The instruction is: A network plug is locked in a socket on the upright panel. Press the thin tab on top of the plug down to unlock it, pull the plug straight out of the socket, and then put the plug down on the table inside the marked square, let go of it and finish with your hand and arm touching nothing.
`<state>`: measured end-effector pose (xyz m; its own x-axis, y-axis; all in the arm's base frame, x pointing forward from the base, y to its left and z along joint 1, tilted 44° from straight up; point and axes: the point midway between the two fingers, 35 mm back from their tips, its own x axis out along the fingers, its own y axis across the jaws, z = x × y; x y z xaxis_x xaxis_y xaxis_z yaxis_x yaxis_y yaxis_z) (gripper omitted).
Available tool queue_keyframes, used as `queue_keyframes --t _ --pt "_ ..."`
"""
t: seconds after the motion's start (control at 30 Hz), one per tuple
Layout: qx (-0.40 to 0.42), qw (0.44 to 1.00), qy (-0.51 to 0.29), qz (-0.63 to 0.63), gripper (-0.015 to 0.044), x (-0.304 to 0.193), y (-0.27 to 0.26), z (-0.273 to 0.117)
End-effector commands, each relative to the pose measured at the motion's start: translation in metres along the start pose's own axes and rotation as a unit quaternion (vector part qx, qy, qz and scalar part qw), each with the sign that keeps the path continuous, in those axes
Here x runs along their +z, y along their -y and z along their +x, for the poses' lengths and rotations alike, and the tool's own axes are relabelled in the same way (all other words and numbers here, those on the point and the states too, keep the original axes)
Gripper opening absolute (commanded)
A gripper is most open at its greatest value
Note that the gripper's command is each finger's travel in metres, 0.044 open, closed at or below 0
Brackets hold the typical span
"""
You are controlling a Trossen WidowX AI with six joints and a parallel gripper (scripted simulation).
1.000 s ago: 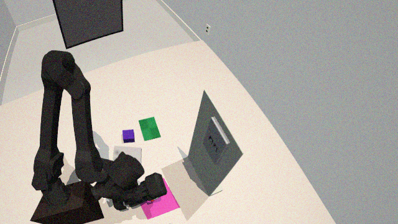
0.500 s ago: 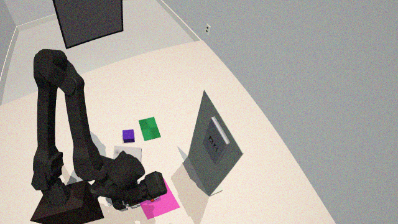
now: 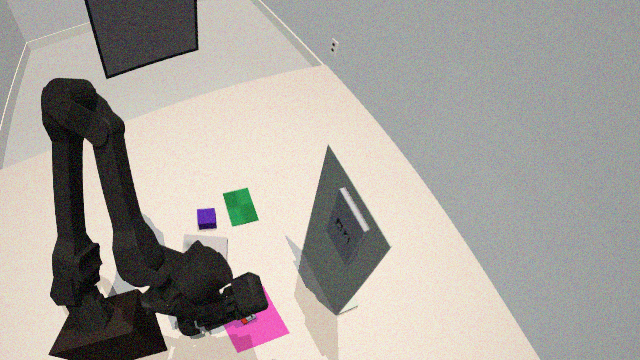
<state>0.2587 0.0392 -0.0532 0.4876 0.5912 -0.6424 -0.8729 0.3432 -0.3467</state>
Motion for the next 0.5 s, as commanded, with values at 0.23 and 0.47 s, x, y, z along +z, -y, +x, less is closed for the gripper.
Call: queue_keyframes --t 0.23,0.47 --pt "-0.002 1.0 0.003 -0.003 0.0156 0.002 0.006 -0.009" --pt "-0.003 1.0 0.004 -0.003 0.0156 0.002 0.008 -0.016"
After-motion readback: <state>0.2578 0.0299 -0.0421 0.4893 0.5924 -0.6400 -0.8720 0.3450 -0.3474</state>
